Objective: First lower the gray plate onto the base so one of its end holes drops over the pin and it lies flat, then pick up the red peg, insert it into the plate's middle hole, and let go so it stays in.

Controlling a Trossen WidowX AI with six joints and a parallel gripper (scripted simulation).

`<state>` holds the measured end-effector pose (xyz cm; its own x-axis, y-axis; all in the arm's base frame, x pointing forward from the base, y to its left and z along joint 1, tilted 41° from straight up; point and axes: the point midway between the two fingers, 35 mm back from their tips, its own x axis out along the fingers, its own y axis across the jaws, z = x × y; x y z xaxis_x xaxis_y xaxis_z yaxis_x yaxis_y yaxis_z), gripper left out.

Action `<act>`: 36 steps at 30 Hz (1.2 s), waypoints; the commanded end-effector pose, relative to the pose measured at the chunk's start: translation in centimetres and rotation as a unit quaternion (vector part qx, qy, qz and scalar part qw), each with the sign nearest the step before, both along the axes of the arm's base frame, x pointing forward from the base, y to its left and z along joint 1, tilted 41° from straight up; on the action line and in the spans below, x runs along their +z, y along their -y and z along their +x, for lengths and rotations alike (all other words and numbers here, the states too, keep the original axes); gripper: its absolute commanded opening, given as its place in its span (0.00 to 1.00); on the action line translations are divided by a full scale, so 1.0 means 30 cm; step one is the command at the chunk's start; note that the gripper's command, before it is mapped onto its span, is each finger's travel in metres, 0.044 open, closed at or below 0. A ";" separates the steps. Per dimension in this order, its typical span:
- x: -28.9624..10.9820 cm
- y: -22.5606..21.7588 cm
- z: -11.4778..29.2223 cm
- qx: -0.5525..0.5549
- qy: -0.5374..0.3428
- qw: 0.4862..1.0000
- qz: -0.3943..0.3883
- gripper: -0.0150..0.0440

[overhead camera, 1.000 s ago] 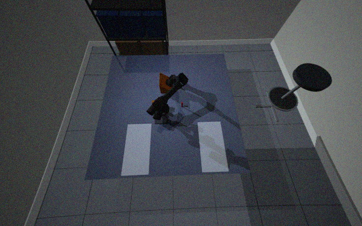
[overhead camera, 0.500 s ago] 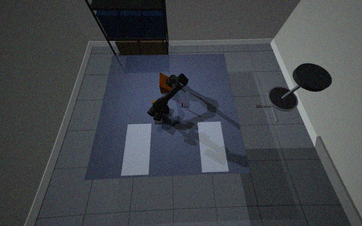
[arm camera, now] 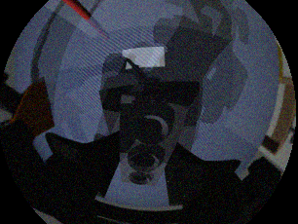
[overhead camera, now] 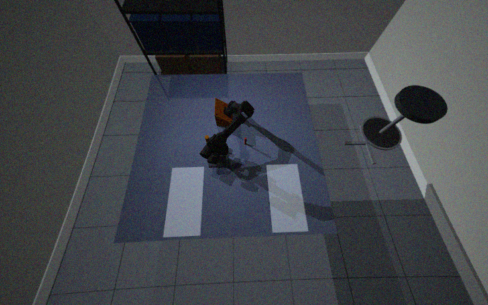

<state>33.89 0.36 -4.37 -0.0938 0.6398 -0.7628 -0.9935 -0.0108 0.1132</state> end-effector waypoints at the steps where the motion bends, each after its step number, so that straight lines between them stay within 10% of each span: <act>1: 0.003 0.003 0.003 0.000 0.002 1.000 0.000 0.25; 4: 0.003 0.003 0.003 0.000 0.002 1.000 0.000 0.25; 21: 0.003 0.003 0.003 0.000 0.002 1.000 0.000 1.00; 36: 0.293 0.258 0.050 -0.003 -0.003 1.000 0.000 1.00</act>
<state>35.30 -6.83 3.47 -0.0810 0.6415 -0.7628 -0.9933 0.0117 0.1153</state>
